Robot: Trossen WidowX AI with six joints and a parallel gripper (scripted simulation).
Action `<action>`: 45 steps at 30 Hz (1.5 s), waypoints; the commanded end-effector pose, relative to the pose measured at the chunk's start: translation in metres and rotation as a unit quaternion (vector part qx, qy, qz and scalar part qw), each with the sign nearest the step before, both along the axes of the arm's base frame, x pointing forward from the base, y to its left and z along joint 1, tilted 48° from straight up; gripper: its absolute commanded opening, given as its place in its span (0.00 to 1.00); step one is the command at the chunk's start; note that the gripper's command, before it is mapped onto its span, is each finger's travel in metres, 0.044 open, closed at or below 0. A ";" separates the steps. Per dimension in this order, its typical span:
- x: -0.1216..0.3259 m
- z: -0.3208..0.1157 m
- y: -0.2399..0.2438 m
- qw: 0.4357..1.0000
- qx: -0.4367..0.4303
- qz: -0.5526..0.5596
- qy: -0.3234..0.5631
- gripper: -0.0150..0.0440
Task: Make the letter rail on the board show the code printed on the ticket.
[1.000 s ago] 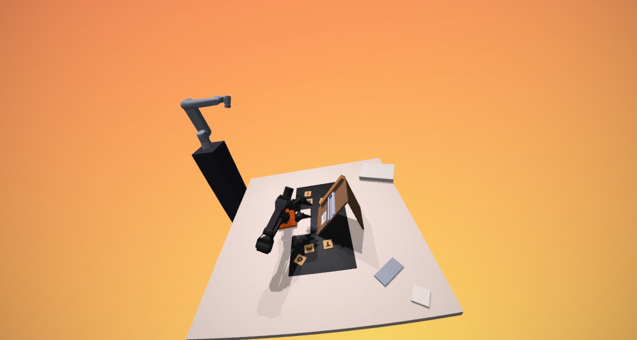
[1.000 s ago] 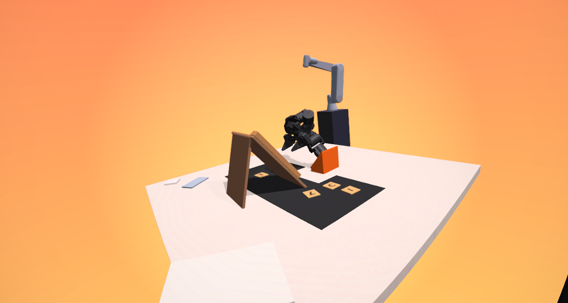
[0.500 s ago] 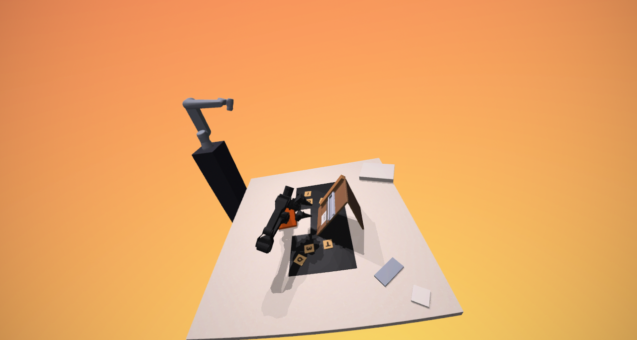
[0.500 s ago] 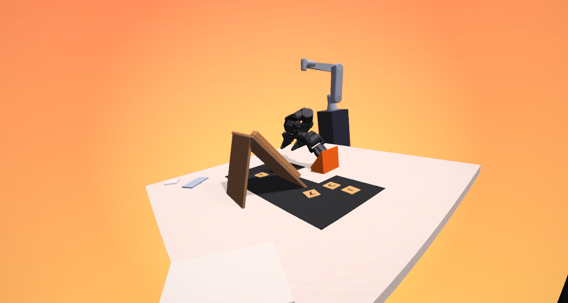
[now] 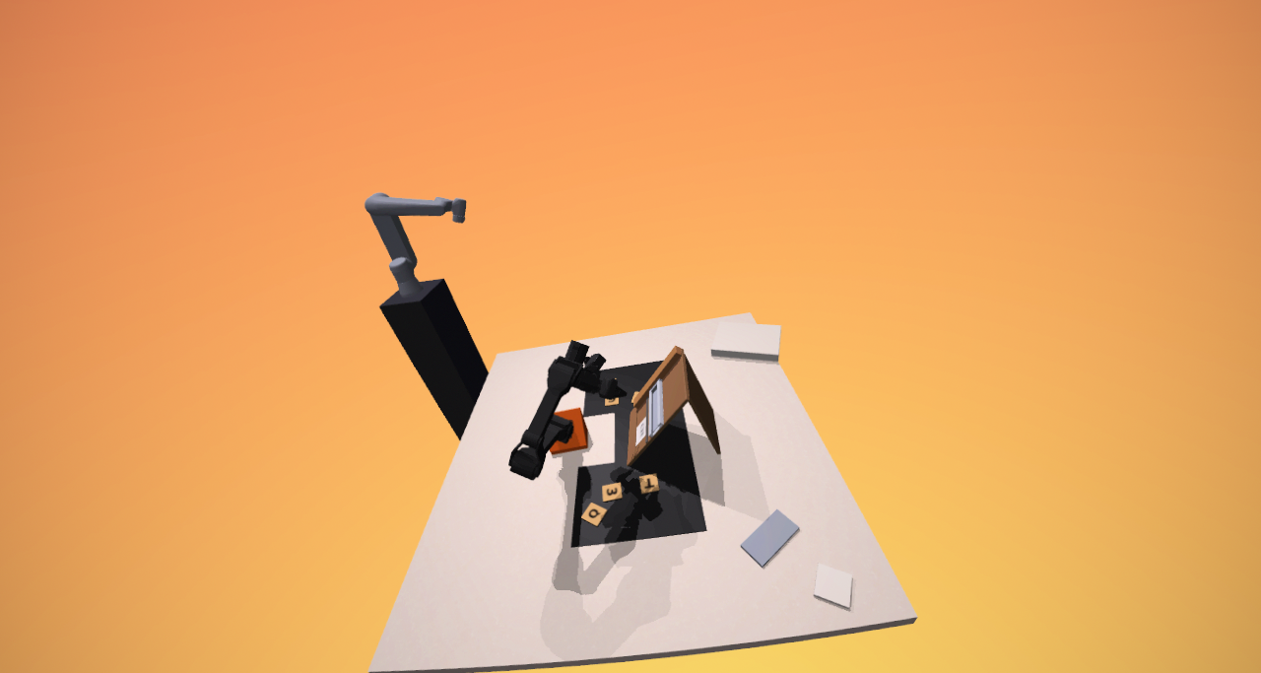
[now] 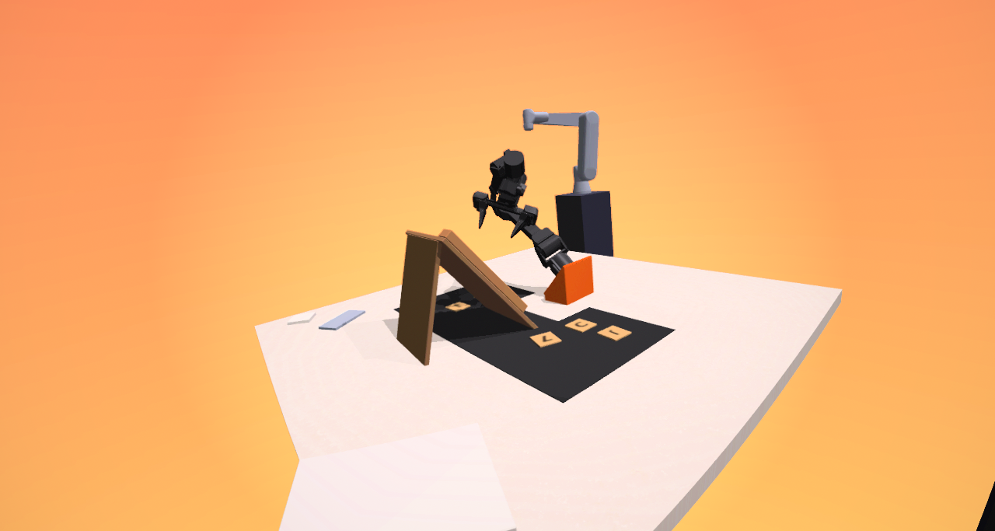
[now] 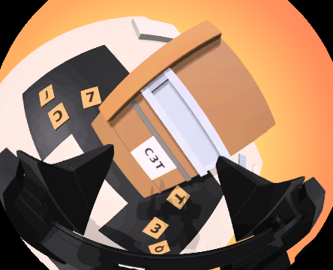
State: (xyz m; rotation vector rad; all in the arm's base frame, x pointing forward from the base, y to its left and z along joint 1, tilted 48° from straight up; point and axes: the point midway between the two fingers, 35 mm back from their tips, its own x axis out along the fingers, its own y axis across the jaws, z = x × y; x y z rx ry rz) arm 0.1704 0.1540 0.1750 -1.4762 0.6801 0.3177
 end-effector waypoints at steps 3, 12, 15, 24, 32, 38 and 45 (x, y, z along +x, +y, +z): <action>0.001 0.030 0.033 0.975 -0.146 0.131 0.107 1.00; 0.000 0.041 0.044 0.952 -0.197 0.185 0.144 1.00; 0.000 0.041 0.044 0.952 -0.197 0.185 0.144 1.00; 0.000 0.041 0.044 0.952 -0.197 0.185 0.144 1.00; -0.038 0.039 -0.001 0.941 -0.223 0.251 0.050 1.00; -0.041 0.037 -0.005 0.939 -0.224 0.257 0.040 1.00; -0.041 0.037 -0.005 0.939 -0.224 0.257 0.040 1.00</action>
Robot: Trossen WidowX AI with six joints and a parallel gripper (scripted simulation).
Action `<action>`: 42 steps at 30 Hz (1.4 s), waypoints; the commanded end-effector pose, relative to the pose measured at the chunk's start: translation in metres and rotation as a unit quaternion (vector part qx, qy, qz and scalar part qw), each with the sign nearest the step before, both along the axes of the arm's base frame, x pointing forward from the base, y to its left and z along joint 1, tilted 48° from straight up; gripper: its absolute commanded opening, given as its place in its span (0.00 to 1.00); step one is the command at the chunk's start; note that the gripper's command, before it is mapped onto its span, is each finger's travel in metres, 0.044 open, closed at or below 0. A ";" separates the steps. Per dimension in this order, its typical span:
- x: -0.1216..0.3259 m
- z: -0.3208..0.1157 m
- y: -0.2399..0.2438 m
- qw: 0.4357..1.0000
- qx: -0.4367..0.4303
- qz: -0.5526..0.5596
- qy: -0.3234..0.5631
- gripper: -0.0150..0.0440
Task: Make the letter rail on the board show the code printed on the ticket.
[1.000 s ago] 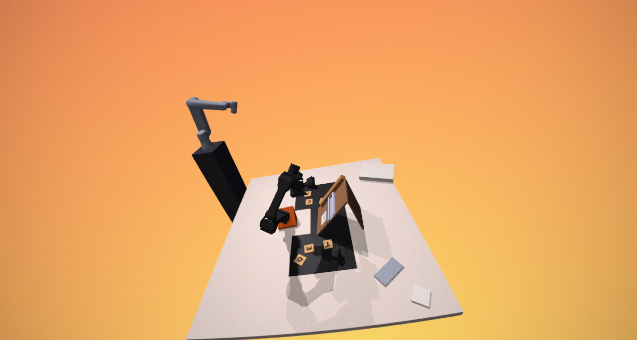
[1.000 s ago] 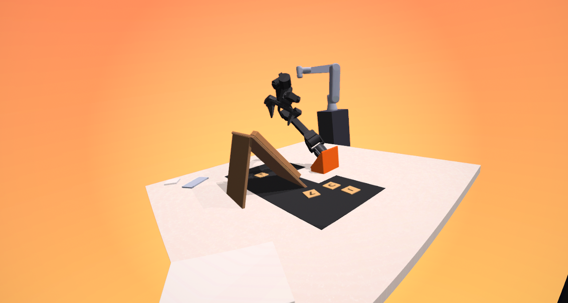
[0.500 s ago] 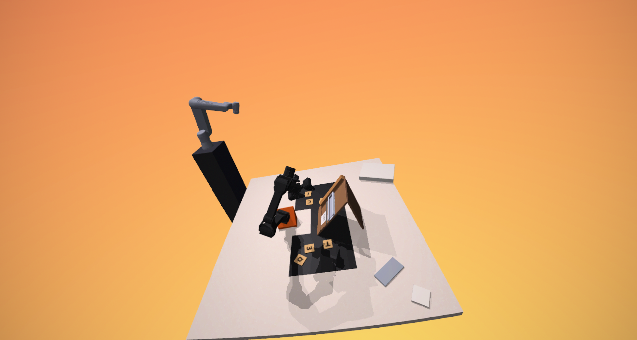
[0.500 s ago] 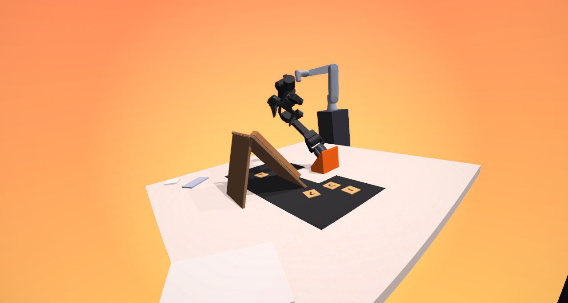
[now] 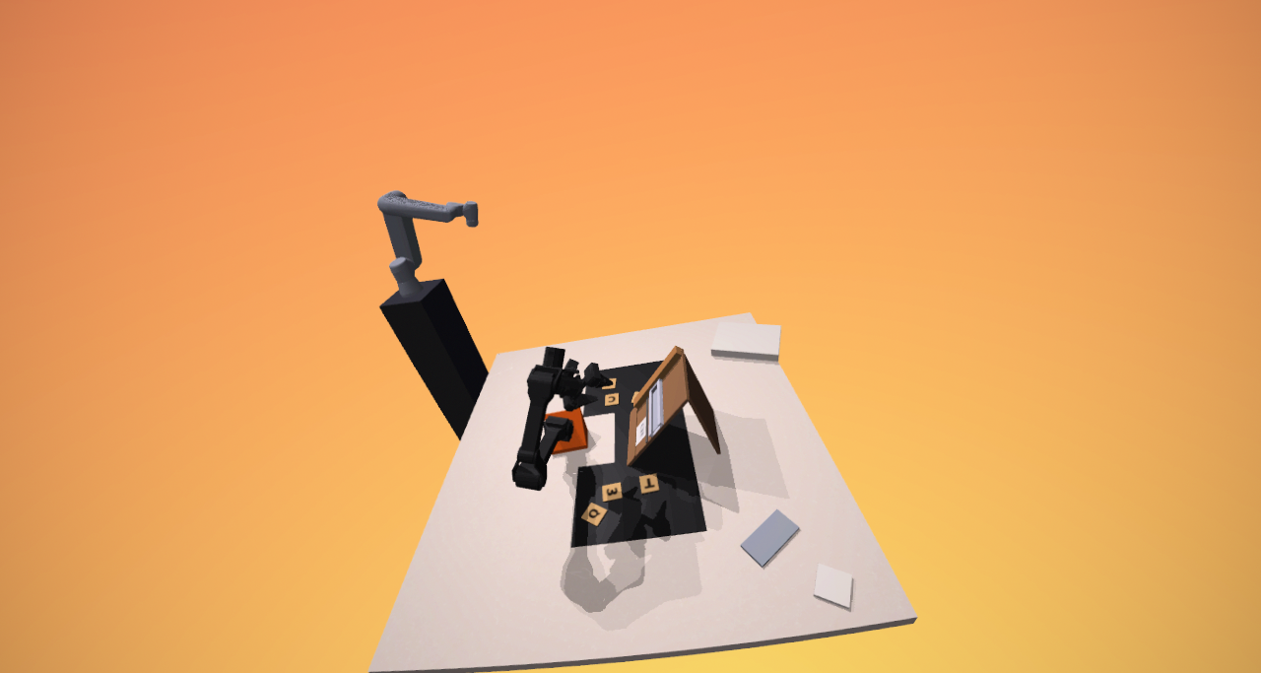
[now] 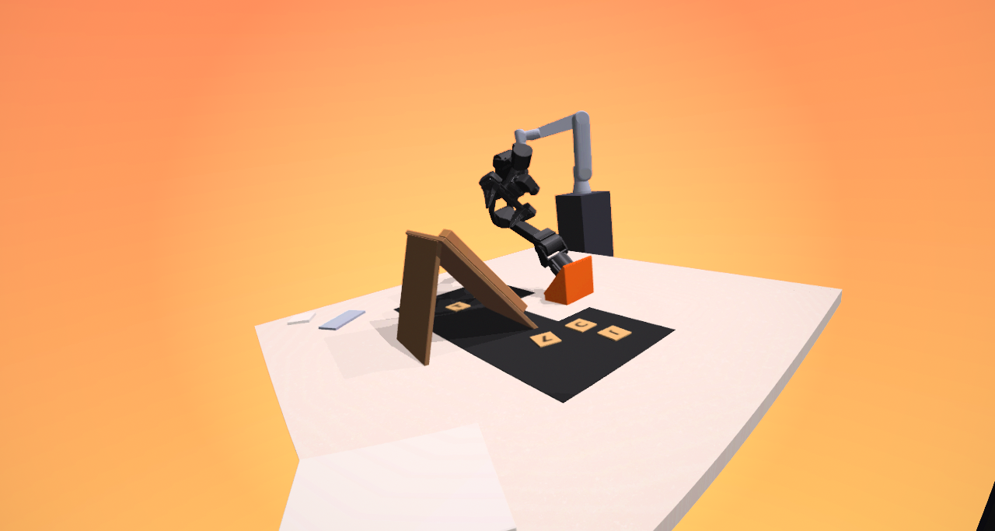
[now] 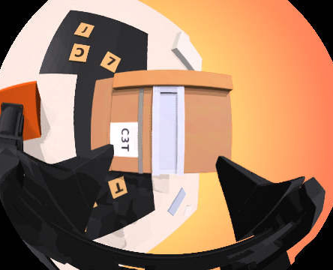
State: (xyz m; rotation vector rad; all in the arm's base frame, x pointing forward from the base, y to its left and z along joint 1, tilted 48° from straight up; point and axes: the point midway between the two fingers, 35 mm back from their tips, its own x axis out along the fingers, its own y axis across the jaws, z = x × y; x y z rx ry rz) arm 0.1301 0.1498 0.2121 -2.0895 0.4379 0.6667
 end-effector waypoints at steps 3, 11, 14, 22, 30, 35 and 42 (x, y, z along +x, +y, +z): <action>0.000 -0.004 0.003 0.999 0.022 -0.023 -0.001 0.91; 0.004 -0.064 0.045 0.923 0.237 -0.303 0.003 0.83; 0.006 -0.091 0.057 0.860 0.307 -0.407 -0.014 0.83; 0.009 -0.139 0.068 0.722 0.403 -0.559 -0.066 0.83; 0.010 -0.183 0.071 0.576 0.465 -0.659 -0.130 0.83; 0.010 -0.212 0.068 0.476 0.494 -0.705 -0.179 0.83; 0.008 -0.252 0.060 0.325 0.525 -0.744 -0.256 0.83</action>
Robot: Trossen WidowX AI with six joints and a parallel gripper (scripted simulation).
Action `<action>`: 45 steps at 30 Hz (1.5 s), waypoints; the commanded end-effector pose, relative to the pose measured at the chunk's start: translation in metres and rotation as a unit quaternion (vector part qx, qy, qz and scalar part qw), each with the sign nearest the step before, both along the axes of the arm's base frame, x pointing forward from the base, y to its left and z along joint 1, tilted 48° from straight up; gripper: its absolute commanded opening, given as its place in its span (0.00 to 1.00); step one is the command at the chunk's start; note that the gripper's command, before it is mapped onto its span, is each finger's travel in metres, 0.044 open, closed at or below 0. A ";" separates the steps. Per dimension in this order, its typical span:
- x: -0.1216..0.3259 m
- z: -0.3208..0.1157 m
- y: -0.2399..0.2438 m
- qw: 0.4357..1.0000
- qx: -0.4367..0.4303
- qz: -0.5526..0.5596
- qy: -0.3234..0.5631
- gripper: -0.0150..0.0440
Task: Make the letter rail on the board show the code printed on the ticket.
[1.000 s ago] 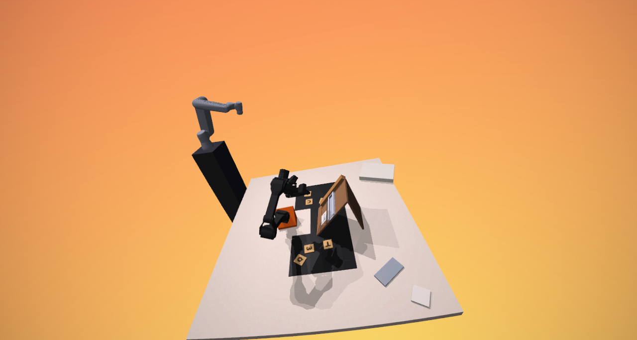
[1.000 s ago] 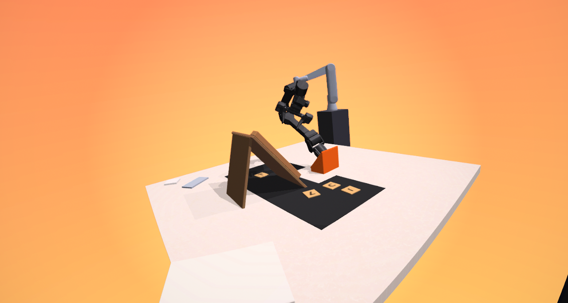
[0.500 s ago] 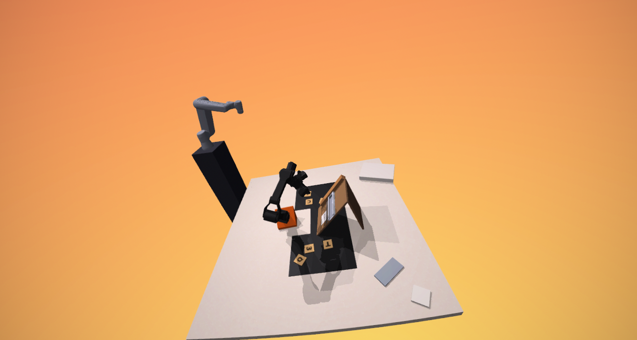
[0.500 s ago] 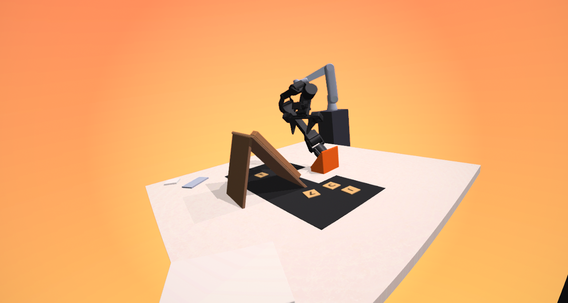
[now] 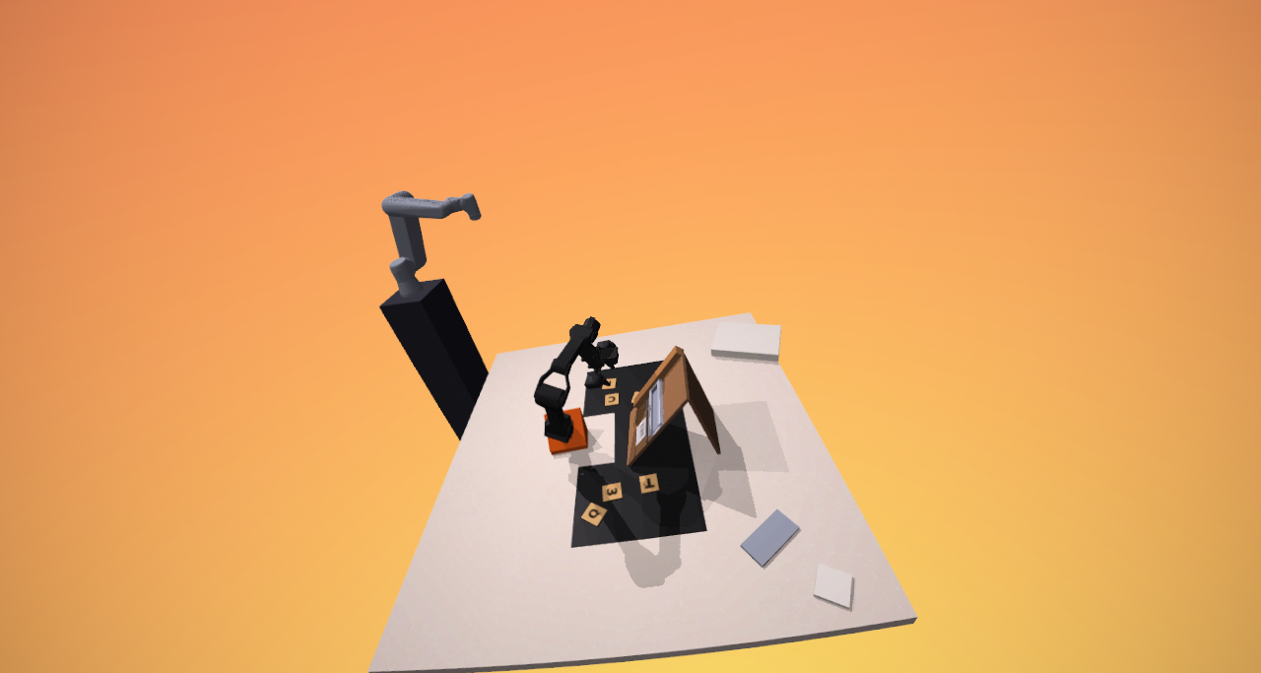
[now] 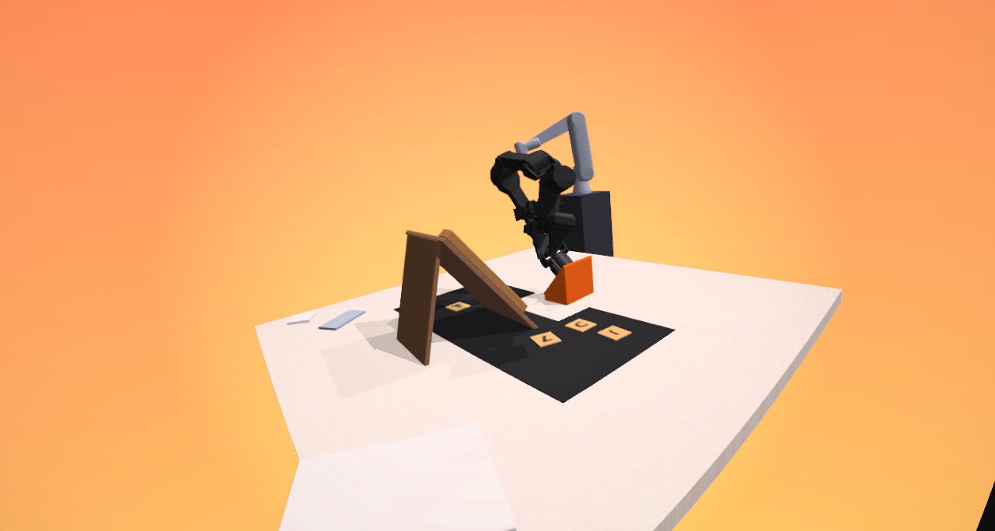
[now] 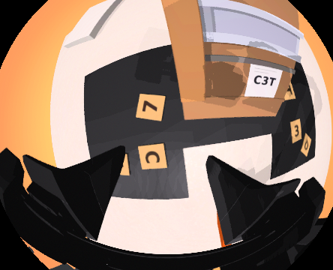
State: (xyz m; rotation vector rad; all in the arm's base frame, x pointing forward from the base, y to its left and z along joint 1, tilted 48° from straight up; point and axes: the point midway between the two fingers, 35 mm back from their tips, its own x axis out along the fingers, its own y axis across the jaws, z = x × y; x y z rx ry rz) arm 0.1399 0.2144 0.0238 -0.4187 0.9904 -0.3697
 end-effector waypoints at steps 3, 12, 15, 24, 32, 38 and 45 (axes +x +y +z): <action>-0.003 -0.082 -0.010 0.933 0.102 -0.318 -0.135 0.83; -0.008 -0.132 -0.031 0.822 0.136 -0.495 -0.249 0.83; -0.009 -0.143 -0.037 0.792 0.140 -0.527 -0.274 0.83; -0.006 -0.137 -0.041 0.792 0.140 -0.527 -0.275 0.83; -0.006 -0.138 -0.040 0.792 0.140 -0.527 -0.275 0.83; -0.001 -0.152 -0.054 0.792 0.140 -0.527 -0.275 0.83; 0.002 -0.162 -0.062 0.792 0.140 -0.527 -0.275 0.83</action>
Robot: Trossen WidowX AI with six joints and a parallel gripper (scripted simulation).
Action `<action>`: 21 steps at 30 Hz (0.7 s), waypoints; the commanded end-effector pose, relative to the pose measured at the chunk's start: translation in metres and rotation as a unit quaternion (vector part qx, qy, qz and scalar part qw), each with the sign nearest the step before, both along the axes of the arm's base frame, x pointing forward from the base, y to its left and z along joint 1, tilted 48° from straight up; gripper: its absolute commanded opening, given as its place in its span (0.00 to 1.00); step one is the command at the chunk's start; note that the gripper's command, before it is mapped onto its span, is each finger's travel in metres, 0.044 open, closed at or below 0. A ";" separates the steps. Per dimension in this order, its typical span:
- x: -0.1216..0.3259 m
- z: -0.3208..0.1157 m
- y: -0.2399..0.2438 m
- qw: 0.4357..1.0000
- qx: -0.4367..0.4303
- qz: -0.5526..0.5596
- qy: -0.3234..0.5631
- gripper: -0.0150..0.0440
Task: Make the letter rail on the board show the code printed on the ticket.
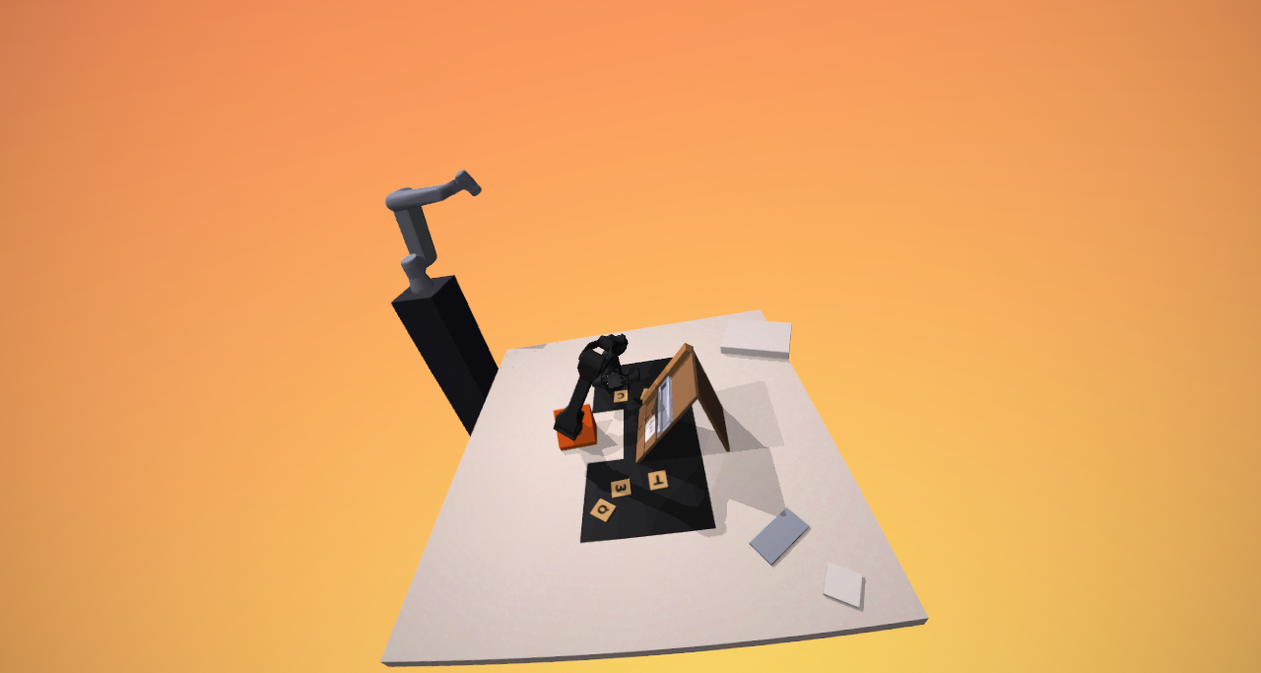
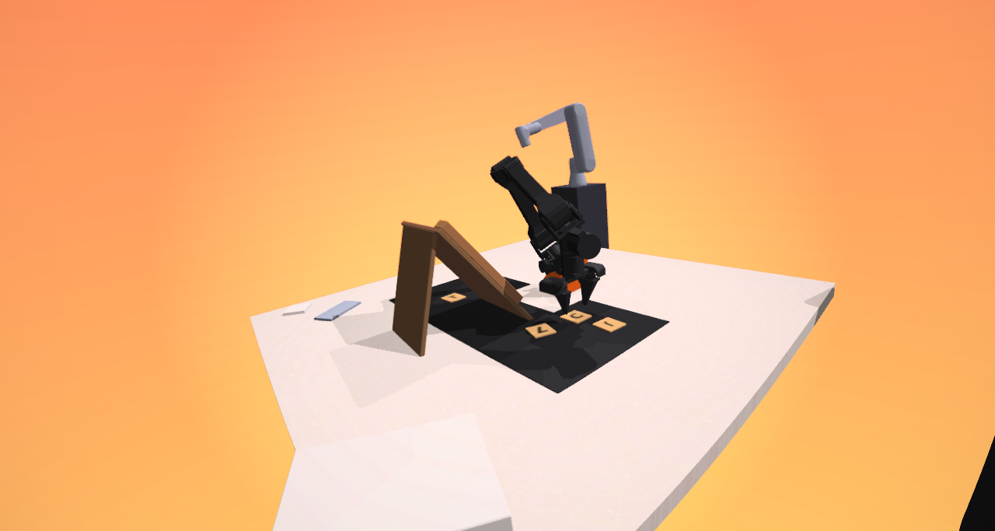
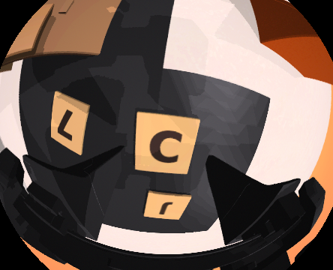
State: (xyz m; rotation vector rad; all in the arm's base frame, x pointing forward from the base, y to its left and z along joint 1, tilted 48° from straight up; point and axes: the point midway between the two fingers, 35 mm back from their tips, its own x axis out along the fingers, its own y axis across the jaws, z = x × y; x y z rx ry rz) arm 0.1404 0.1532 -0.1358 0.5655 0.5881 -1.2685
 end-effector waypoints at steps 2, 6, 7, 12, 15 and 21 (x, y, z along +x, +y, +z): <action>0.001 -0.002 -0.001 1.000 0.001 0.006 -0.001 0.83; 0.001 -0.002 -0.001 1.000 0.001 0.006 -0.001 0.83; 0.001 -0.002 -0.001 1.000 0.001 0.006 -0.001 0.83; 0.002 -0.005 -0.004 1.000 0.001 0.006 -0.001 0.83; 0.003 -0.008 -0.007 1.000 0.001 0.006 -0.001 0.83; 0.005 -0.014 -0.014 1.000 0.000 0.006 -0.001 0.83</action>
